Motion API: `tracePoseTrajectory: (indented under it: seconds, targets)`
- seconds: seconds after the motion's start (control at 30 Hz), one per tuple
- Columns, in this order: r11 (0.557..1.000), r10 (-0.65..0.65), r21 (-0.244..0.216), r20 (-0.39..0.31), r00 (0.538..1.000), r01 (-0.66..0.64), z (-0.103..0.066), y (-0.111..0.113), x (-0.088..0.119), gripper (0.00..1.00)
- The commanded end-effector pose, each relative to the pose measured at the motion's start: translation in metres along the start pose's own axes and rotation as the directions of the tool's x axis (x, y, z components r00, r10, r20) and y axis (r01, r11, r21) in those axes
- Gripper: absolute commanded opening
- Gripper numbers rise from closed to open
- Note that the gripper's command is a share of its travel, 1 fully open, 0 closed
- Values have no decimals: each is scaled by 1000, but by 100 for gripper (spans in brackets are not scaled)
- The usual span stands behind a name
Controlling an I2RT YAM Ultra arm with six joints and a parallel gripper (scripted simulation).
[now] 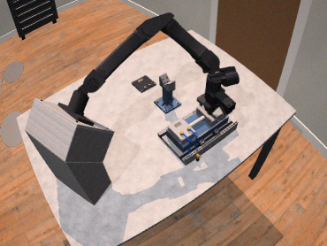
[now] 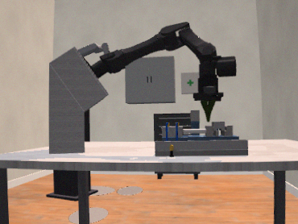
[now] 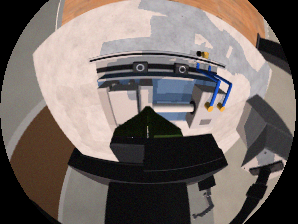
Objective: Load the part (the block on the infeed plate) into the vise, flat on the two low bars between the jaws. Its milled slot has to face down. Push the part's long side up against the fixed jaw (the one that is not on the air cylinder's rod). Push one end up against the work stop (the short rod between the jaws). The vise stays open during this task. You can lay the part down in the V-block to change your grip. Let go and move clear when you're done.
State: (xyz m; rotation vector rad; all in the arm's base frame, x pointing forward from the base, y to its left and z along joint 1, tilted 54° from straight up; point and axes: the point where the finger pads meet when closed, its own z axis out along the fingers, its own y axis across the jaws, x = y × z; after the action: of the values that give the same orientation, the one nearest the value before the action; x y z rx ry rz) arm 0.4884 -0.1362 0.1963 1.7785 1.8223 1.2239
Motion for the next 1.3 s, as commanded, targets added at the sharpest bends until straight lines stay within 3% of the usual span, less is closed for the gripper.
tracePoseTrajectory:
  seconds: [0.0,0.1,0.13,1.27]
  targets:
    - [1000,0,-16,30,1000,1,-10,9,-11,0]
    - [1000,-2,-18,30,1000,2,-10,10,-11,0]
    - [999,-21,-39,37,999,22,-20,19,-5,0]
    - [999,-23,-41,37,999,24,-20,19,-5,0]
